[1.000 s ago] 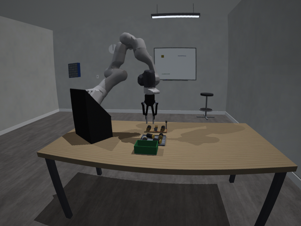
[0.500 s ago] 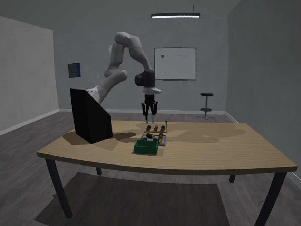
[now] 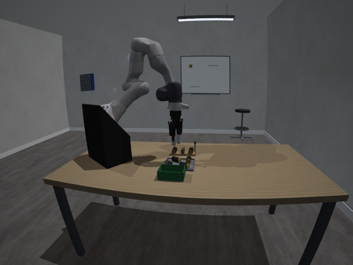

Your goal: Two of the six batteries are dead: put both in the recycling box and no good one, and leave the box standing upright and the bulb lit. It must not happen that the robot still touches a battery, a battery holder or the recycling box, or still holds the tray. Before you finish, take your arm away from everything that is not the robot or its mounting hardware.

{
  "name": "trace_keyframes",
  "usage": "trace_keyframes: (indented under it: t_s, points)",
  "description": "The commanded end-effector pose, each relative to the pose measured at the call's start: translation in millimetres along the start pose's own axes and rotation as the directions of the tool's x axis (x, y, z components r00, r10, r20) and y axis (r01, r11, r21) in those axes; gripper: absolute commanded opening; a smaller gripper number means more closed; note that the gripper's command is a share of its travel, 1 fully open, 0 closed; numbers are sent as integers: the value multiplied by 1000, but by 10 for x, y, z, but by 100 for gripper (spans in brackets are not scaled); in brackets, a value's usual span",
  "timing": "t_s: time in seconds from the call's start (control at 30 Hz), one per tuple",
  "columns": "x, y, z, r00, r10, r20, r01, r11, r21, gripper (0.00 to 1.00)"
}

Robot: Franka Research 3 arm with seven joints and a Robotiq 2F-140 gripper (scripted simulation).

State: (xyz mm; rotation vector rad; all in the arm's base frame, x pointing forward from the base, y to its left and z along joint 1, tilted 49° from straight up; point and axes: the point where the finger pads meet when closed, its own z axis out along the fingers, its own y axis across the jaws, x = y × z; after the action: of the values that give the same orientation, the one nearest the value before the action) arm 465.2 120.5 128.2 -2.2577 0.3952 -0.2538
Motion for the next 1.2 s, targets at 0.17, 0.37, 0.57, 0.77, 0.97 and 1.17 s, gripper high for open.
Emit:
trace_keyframes:
  t_s: [0.17, 0.37, 0.57, 0.77, 0.97, 1.17]
  points:
    - [0, -3, 337, 998, -56, -2, 56, 998, -1, 29]
    - [0, -3, 689, 998, -56, -2, 56, 998, -1, 29]
    - [0, -3, 716, 998, -56, -2, 56, 998, -1, 29]
    - [0, -3, 716, 998, -56, -2, 56, 998, -1, 29]
    - [0, -3, 716, 998, -56, -2, 56, 998, -1, 29]
    - [0, -3, 716, 998, -56, -2, 56, 998, -1, 29]
